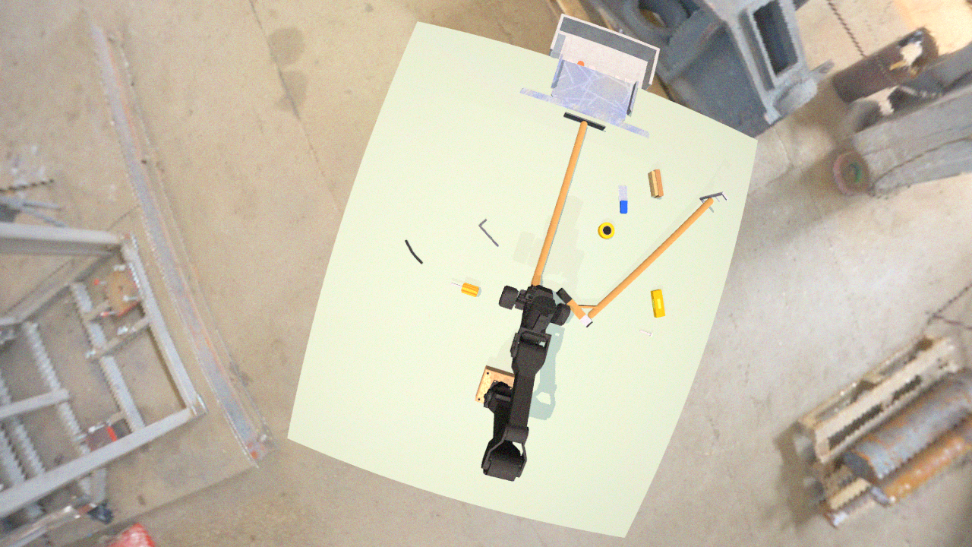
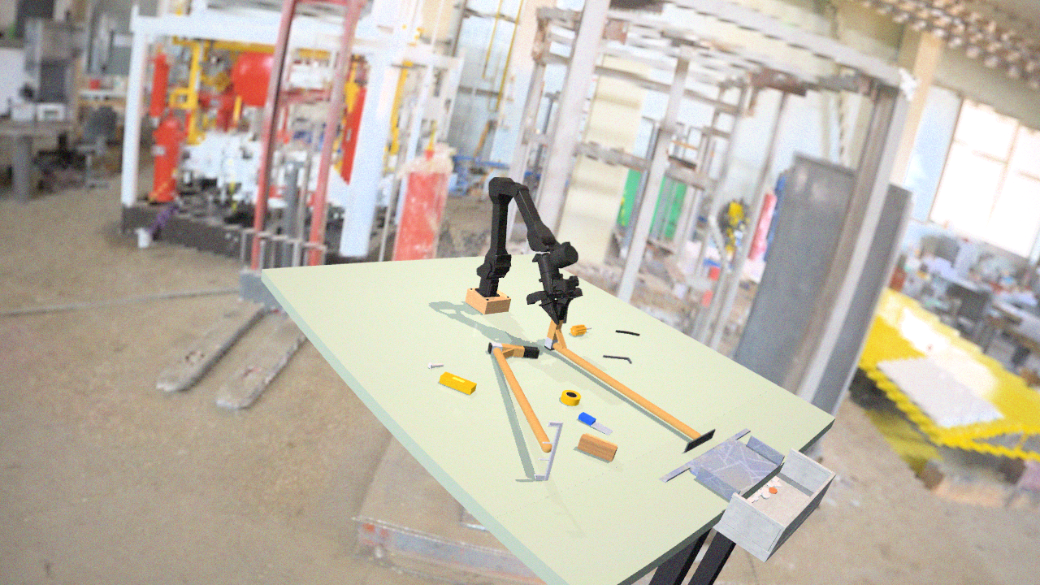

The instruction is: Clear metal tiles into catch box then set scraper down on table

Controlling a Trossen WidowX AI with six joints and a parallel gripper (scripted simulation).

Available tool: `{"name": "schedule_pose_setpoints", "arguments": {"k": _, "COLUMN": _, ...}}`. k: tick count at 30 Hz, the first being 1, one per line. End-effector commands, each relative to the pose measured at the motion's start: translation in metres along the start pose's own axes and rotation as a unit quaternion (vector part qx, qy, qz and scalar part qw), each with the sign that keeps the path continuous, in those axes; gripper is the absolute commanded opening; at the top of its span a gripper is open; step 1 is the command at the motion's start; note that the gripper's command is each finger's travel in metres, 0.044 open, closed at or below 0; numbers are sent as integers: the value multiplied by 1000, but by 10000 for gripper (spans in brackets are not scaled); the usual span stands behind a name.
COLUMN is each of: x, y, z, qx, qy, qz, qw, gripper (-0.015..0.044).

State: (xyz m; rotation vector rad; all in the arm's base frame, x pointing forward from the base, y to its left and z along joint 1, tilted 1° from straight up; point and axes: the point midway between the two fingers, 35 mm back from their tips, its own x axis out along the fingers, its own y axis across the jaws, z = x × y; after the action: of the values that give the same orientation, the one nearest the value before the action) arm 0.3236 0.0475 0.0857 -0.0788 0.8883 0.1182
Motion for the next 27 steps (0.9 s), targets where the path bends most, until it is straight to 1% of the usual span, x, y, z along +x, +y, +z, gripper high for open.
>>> {"name": "schedule_pose_setpoints", "arguments": {"k": 1, "x": 0, "y": 0, "z": 0, "qx": 0, "qy": -1, "qz": 0, "qw": 1000, "gripper": 0}}
{"name": "schedule_pose_setpoints", "arguments": {"k": 27, "x": -2, "y": 0, "z": -3, "qx": 1, "qy": -3, "qz": 0, "qw": 1000, "gripper": 0}}
